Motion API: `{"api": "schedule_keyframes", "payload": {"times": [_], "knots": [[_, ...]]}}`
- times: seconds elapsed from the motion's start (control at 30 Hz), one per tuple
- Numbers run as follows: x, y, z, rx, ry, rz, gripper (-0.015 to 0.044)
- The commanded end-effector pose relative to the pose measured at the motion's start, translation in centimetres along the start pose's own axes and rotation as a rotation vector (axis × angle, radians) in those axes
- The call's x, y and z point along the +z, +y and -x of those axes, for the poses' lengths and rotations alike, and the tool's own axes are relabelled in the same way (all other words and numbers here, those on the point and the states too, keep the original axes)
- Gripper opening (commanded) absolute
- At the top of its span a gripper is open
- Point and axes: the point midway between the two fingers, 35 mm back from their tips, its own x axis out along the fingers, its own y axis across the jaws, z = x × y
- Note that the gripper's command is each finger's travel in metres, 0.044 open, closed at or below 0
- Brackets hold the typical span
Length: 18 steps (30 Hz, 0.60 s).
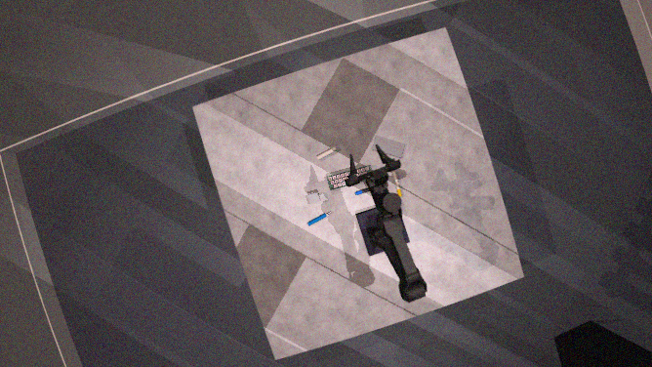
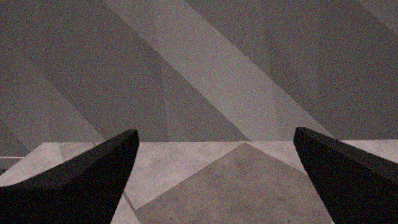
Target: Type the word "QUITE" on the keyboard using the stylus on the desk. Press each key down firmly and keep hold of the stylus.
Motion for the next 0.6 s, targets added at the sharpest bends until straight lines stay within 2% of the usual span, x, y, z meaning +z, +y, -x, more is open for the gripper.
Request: {"api": "schedule_keyframes", "payload": {"times": [0.0, 0.07, 0.3, 0.5, 0.57], "knots": [[-0.2, 0.1, -0.1, 0.002, 0.012, -0.004, 0.0414], [-2.1, 0.8, -1.2, 0.02, 0.109, -0.034, 0.0361], [-12.7, 5.0, -3.6, 0.066, 0.643, -0.14, 0.0178], [-21.3, 8.5, -1.4, 0.027, 1.123, -0.145, 0.002], [-23.6, 9.3, 0.0, -0.005, 1.279, -0.124, 0.0]]}}
